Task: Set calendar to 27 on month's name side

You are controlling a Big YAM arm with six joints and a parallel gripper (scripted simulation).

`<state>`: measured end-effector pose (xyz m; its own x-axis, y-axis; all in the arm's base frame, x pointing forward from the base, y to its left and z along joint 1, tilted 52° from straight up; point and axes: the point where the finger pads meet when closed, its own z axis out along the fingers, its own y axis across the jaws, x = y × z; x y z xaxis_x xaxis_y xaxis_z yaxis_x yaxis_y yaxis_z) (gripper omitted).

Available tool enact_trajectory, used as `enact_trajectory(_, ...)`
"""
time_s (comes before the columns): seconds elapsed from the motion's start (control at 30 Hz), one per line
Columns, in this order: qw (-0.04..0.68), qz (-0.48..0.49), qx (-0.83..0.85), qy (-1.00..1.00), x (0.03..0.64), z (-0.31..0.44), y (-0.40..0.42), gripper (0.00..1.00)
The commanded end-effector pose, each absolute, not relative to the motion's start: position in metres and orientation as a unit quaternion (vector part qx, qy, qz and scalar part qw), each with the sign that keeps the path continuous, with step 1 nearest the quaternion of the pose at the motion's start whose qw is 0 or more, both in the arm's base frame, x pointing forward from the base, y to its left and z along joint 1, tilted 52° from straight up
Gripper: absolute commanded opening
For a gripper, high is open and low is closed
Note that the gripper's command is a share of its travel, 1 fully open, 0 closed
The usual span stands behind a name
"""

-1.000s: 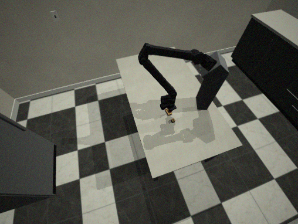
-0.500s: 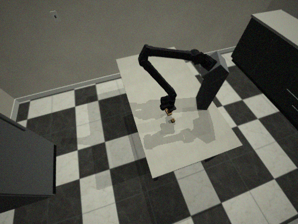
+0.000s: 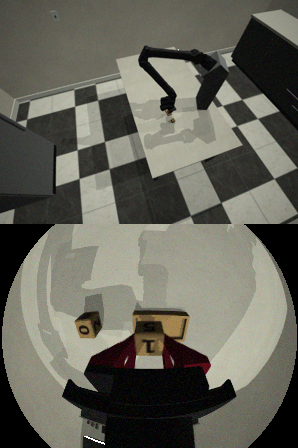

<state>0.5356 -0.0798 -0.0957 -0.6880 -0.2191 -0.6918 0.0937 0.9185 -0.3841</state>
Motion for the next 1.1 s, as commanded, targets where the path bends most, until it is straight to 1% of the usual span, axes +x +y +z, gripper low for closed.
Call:
enact_trajectory(0.0,0.387,-0.2,-0.039,0.899,0.5305,-0.1046,-0.0827,0.27)
enact_trajectory(1.07,0.387,-0.199,-0.038,0.9,0.5315,-0.1048,-0.0831,0.27)
